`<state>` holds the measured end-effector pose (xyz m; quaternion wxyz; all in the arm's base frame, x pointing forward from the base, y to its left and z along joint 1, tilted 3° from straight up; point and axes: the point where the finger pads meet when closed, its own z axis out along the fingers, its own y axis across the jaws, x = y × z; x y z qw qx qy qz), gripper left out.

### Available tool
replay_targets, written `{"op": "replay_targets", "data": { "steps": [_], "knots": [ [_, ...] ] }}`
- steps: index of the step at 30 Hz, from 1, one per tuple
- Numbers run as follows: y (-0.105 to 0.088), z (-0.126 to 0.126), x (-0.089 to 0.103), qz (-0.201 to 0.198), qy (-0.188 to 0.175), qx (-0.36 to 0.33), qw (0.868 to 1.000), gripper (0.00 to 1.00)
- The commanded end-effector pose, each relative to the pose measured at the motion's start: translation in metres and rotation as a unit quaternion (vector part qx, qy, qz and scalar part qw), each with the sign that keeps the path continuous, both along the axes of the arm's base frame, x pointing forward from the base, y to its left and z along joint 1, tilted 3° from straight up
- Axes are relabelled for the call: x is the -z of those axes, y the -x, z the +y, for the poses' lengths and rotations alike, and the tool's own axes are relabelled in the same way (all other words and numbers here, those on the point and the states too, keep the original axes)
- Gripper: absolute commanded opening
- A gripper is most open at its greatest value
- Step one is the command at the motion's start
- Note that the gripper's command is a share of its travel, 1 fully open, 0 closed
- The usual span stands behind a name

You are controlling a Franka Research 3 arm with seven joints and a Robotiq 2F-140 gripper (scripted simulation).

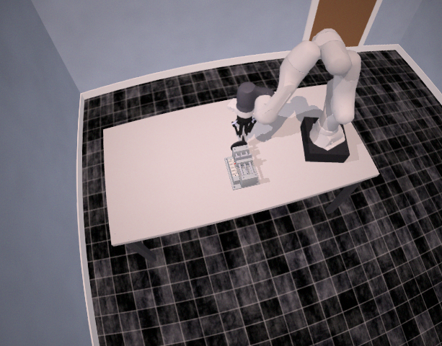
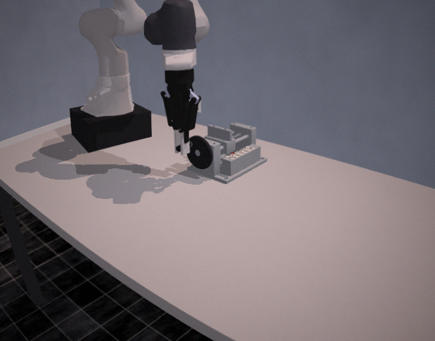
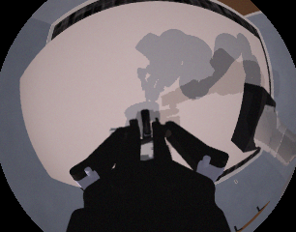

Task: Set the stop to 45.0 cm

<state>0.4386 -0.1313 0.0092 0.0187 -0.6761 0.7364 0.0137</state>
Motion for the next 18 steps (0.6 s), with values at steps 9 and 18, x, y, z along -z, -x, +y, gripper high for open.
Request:
{"op": "replay_targets", "data": {
  "steps": [9, 18],
  "knots": [
    [-0.024, -0.002, -0.014, -0.003, 0.002, 0.001, 1.000, 0.04],
    [-0.042, -0.004, -0.012, -0.003, 0.002, 0.001, 1.000, 0.04]
  ]
}}
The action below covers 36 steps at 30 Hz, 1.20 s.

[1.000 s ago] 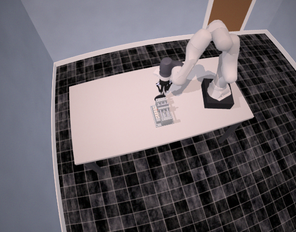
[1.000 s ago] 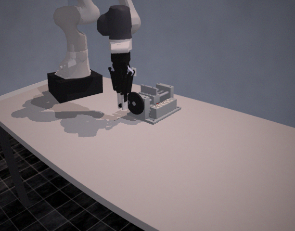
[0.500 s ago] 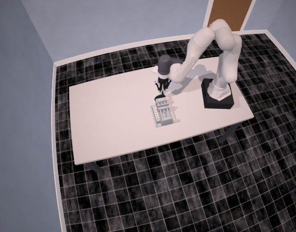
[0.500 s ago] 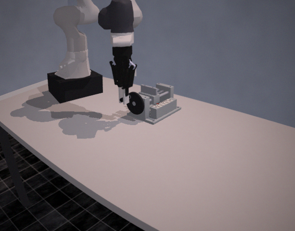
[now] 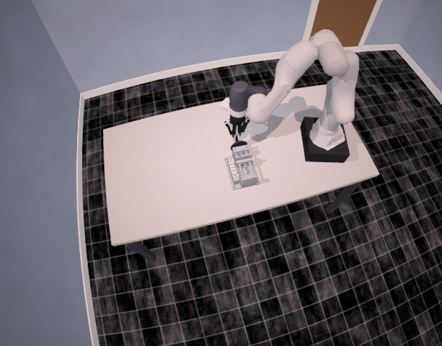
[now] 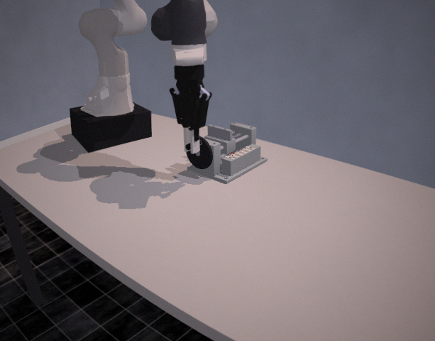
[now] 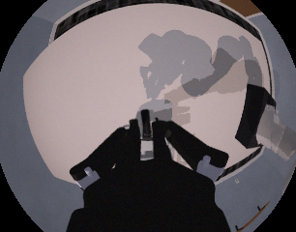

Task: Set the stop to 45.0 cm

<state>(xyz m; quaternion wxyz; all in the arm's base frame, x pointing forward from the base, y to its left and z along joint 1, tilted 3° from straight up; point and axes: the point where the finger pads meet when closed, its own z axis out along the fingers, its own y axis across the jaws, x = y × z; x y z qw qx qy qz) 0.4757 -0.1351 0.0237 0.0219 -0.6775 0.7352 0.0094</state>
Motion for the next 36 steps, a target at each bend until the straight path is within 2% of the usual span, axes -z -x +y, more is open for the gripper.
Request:
{"op": "replay_targets", "data": {
  "steps": [1, 13, 22, 29, 36],
  "knots": [
    [-0.004, 0.000, 0.003, 0.002, 0.000, 0.003, 1.000, 0.04],
    [-0.022, -0.001, 0.019, 0.002, 0.000, 0.003, 1.000, 0.04],
    [-0.026, 0.000, 0.036, 0.002, 0.000, 0.003, 1.000, 0.04],
    [-0.016, 0.002, 0.059, 0.002, 0.000, 0.003, 1.000, 0.04],
    [-0.004, 0.003, 0.067, 0.002, 0.000, 0.003, 1.000, 0.04]
  ]
}}
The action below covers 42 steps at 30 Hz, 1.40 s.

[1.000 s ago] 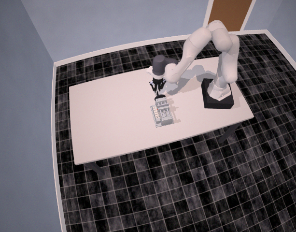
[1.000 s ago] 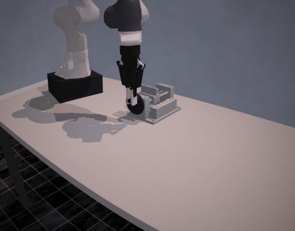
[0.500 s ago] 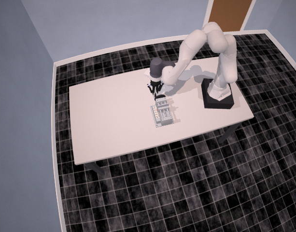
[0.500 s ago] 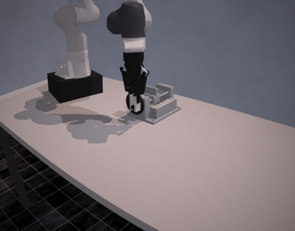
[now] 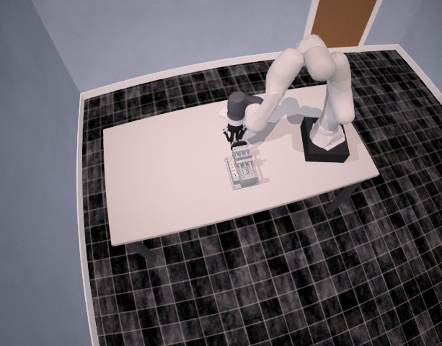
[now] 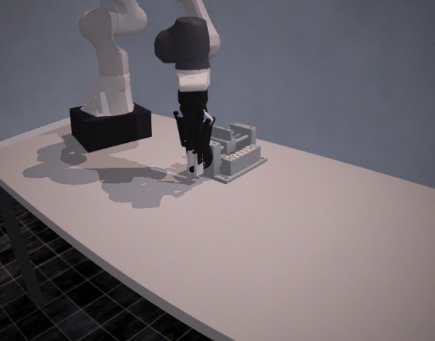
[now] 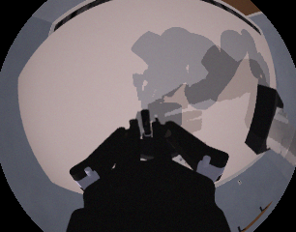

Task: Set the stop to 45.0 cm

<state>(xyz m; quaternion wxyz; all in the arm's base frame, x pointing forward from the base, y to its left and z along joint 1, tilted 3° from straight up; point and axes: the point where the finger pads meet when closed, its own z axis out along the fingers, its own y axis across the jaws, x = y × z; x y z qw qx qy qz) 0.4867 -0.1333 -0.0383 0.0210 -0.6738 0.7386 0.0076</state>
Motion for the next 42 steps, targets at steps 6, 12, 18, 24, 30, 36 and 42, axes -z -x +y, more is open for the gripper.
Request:
{"op": "replay_targets", "data": {
  "steps": [6, 12, 18, 24, 30, 36, 42],
  "knots": [
    [0.021, 0.002, 0.007, 0.003, -0.001, -0.002, 1.000, 0.04],
    [0.033, 0.003, 0.004, 0.003, -0.001, -0.002, 1.000, 0.04],
    [0.041, 0.004, 0.000, 0.003, -0.001, -0.002, 1.000, 0.04],
    [0.049, 0.004, -0.010, 0.003, -0.001, -0.002, 1.000, 0.04],
    [0.053, 0.004, -0.021, 0.003, -0.001, -0.002, 1.000, 0.04],
    [0.054, 0.004, -0.029, 0.003, -0.001, -0.002, 1.000, 0.04],
    [0.049, 0.003, -0.046, 0.003, -0.001, -0.002, 1.000, 0.04]
  ]
}}
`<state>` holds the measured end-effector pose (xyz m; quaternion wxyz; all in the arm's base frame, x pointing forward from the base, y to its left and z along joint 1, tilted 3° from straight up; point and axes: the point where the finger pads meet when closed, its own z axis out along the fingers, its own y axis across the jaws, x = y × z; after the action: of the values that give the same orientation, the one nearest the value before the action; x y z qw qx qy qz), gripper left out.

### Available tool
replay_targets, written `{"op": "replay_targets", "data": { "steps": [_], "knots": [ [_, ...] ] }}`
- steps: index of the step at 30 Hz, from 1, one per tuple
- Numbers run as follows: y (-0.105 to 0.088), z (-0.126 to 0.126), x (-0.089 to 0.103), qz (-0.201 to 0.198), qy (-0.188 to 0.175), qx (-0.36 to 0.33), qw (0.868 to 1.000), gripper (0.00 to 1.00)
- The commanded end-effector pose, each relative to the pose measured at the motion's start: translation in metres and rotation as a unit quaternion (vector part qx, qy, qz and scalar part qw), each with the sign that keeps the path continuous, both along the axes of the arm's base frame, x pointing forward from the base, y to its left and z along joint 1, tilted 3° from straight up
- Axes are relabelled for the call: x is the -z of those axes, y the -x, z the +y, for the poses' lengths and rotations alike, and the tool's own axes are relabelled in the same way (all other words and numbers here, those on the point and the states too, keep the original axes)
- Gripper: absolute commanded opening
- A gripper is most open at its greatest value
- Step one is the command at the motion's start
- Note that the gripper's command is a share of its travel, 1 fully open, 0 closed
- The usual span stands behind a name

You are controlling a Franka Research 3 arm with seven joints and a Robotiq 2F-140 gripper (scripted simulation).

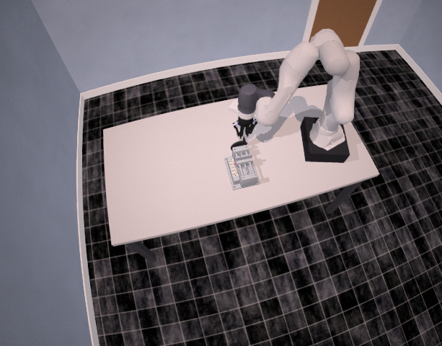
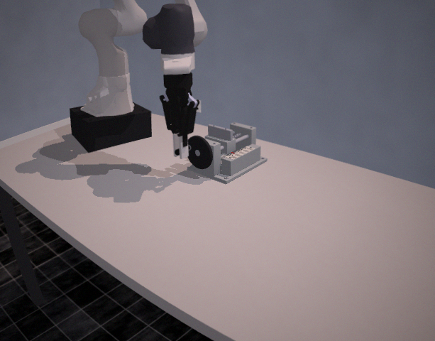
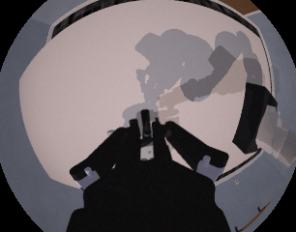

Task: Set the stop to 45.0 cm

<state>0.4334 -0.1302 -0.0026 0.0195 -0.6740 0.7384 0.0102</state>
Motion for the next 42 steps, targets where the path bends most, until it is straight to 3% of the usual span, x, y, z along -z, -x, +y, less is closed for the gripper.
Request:
{"op": "replay_targets", "data": {
  "steps": [1, 18, 42],
  "knots": [
    [-0.006, -0.001, -0.013, 0.000, 0.000, -0.002, 1.000, 0.04],
    [-0.033, -0.004, -0.026, 0.000, 0.000, -0.002, 1.000, 0.04],
    [-0.061, -0.006, -0.013, 0.000, 0.000, -0.002, 1.000, 0.04]
  ]
}}
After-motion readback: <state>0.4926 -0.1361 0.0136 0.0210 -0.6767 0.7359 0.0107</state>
